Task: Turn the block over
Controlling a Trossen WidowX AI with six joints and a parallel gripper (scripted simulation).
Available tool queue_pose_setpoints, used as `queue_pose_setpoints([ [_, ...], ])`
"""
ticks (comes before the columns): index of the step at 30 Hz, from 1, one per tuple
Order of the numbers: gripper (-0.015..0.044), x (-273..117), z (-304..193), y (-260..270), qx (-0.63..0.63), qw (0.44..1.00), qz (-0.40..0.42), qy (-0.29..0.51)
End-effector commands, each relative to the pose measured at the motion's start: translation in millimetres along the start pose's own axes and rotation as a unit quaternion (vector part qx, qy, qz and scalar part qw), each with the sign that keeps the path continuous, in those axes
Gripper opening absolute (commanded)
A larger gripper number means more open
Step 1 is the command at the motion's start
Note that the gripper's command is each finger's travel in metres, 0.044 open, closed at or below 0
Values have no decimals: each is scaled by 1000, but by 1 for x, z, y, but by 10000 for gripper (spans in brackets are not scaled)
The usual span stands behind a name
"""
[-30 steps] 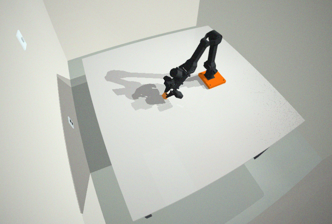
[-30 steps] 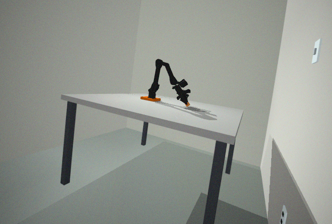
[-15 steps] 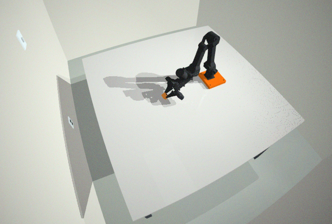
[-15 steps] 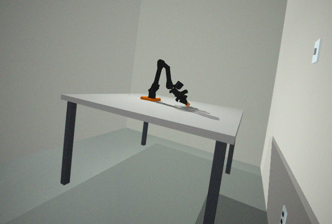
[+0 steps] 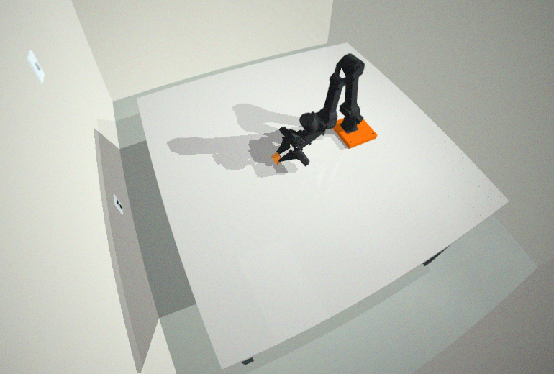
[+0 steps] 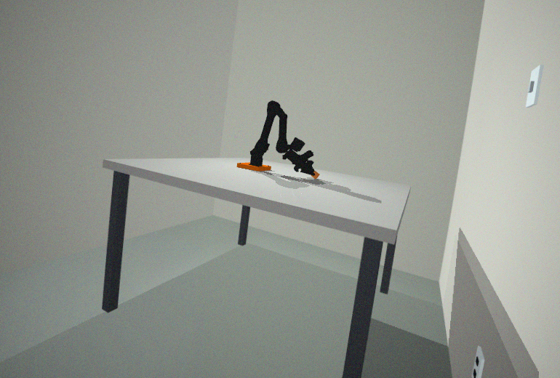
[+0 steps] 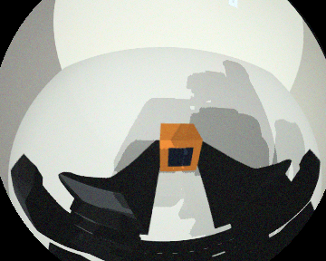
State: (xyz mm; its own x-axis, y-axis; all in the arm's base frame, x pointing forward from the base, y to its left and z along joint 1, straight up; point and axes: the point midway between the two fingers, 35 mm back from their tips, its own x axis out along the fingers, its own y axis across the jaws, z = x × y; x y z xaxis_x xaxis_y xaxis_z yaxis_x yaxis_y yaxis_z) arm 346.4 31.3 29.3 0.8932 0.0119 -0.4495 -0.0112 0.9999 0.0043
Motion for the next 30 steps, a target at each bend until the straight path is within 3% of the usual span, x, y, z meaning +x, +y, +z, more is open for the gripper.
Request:
queue_pose_setpoints([
  [1, 0, -1, -3, -1, -2, 1000, -3, 2],
  [7, 0, -1, -3, -1, -2, 1000, -3, 2],
  [24, 440, -1, -3, -1, -2, 1000, -3, 2],
  [30, 440, -1, -3, -1, -2, 1000, -3, 2],
])
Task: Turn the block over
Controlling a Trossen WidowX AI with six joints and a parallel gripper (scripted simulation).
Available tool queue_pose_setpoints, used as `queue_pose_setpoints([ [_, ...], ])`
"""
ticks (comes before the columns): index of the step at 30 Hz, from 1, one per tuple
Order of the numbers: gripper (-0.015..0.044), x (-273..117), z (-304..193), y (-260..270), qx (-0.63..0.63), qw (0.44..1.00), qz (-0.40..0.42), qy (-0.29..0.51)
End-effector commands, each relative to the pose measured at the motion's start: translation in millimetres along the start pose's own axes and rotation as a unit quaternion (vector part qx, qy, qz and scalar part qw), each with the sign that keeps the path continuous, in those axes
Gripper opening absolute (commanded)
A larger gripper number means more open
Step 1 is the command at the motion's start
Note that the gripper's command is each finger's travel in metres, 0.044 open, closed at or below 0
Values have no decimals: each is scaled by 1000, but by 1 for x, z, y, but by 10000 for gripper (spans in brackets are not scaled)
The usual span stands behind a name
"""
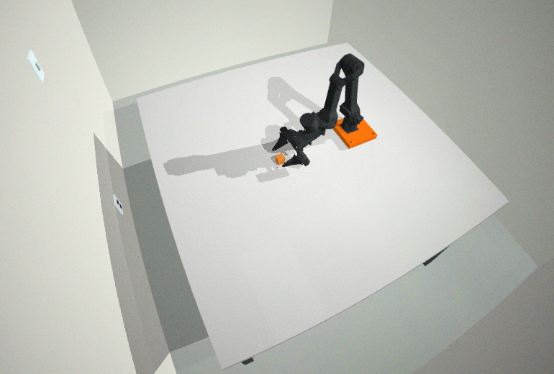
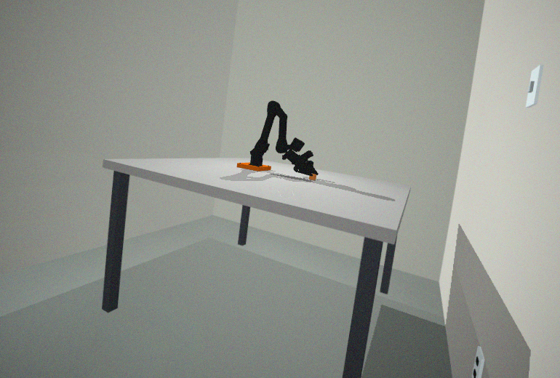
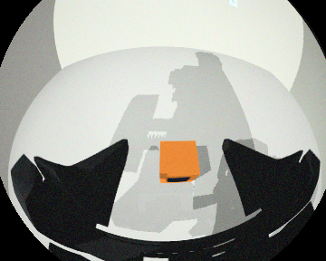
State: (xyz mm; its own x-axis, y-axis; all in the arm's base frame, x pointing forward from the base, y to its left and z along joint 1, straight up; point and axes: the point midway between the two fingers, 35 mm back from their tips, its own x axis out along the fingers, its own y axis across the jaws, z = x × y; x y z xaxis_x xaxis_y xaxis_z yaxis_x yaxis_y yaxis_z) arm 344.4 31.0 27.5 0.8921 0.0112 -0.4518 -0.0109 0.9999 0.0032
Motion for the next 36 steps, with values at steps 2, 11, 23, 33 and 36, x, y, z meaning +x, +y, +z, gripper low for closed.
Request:
queue_pose_setpoints([
  [2, 440, 0, -1, -1, -2, 1000, -3, 1],
  [11, 440, 0, -1, -1, -2, 1000, -3, 1],
  [23, 440, 0, -1, -1, -2, 1000, -3, 1],
  [33, 440, 7, 11, 2, -3, 997, -2, 82],
  [36, 440, 0, 23, 2, -3, 991, -2, 137],
])
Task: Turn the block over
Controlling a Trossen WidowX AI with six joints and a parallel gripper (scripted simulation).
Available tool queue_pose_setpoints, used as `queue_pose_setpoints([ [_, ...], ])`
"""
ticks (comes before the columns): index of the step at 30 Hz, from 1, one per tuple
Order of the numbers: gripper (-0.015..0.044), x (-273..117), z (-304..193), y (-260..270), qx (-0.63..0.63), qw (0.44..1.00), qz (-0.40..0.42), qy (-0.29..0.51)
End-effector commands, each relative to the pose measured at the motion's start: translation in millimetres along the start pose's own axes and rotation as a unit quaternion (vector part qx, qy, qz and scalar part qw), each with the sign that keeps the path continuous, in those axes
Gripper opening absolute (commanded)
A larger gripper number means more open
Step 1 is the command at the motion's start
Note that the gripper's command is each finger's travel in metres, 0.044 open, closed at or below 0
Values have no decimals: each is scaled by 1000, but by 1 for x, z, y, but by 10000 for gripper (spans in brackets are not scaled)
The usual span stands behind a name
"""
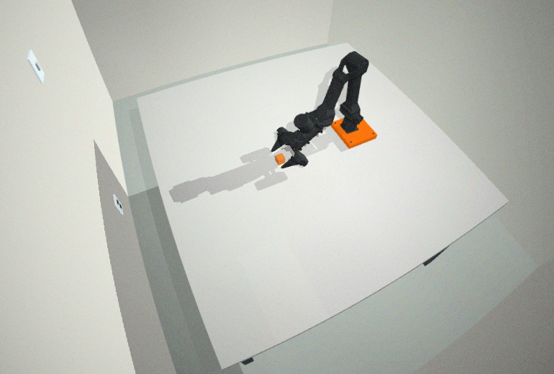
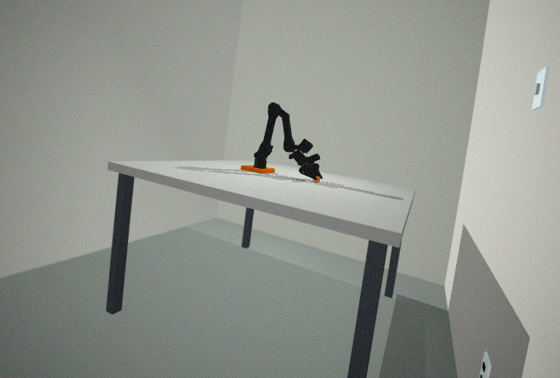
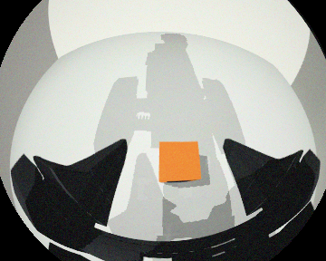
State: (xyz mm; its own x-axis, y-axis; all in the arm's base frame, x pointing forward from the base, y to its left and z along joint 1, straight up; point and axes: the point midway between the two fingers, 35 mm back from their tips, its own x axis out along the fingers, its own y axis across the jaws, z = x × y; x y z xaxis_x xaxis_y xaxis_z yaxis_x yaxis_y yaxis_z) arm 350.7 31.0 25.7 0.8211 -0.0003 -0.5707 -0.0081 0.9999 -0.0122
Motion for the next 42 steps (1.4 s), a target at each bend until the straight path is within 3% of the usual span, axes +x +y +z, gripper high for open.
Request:
queue_pose_setpoints([
  [1, 440, -14, 24, 2, 3, 996, 4, 86],
  [8, 440, -62, 41, -2, 4, 983, 4, 185],
  [24, 440, -62, 44, -1, 4, 980, 3, 198],
  [42, 440, -45, 83, -1, 3, 895, 4, 445],
])
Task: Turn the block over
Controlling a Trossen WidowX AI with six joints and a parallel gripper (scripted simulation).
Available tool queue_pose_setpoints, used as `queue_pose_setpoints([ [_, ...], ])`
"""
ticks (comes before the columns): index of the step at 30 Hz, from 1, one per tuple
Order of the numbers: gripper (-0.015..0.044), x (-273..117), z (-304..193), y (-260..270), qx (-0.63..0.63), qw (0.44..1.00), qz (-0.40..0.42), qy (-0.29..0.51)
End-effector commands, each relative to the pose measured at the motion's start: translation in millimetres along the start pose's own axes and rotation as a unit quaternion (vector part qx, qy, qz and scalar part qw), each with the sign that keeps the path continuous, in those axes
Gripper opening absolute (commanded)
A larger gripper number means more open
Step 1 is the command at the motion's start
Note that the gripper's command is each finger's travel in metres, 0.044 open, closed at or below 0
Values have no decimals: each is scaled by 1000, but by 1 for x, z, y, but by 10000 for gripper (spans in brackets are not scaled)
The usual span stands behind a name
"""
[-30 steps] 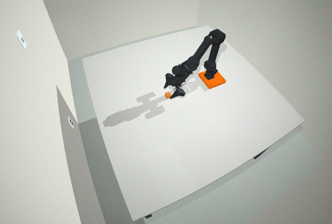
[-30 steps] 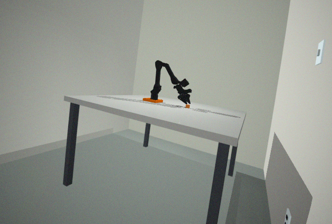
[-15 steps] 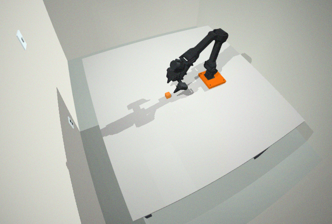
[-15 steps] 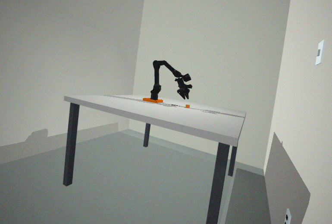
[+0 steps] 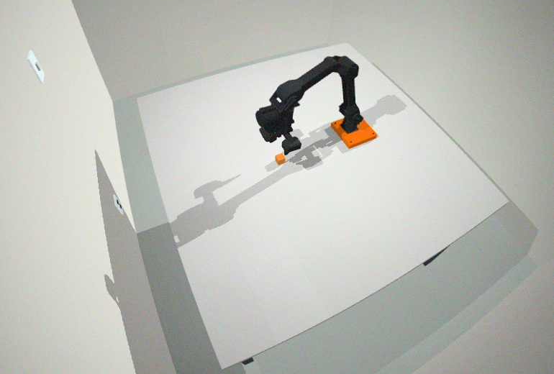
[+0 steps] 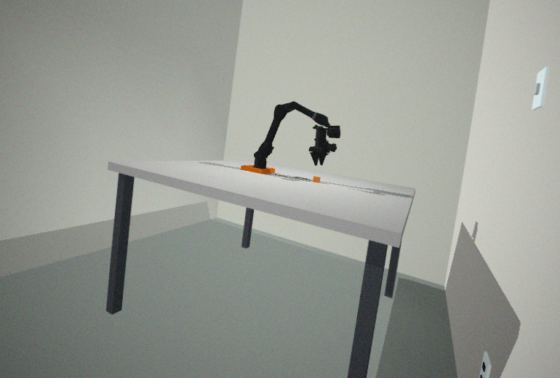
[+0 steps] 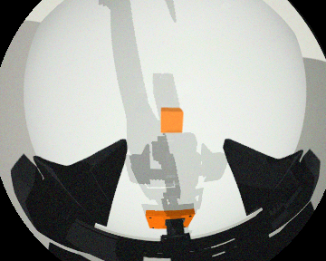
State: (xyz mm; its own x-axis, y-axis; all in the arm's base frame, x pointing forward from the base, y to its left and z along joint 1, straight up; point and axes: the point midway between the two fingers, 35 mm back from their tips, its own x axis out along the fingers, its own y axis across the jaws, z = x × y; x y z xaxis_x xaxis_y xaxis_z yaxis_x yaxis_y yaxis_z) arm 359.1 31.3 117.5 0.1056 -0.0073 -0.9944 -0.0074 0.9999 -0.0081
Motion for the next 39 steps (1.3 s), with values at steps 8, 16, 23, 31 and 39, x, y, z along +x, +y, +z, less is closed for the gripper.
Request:
queue_pose_setpoints([
  [8, 440, 26, 1, 0, 0, 999, 3, 33],
  [16, 440, 38, -1, 0, 0, 999, 3, 33],
  [23, 440, 49, -1, 0, 0, 999, 3, 33],
  [31, 440, 61, -2, 0, 0, 999, 3, 33],
  [39, 440, 74, -3, 0, 0, 999, 3, 33],
])
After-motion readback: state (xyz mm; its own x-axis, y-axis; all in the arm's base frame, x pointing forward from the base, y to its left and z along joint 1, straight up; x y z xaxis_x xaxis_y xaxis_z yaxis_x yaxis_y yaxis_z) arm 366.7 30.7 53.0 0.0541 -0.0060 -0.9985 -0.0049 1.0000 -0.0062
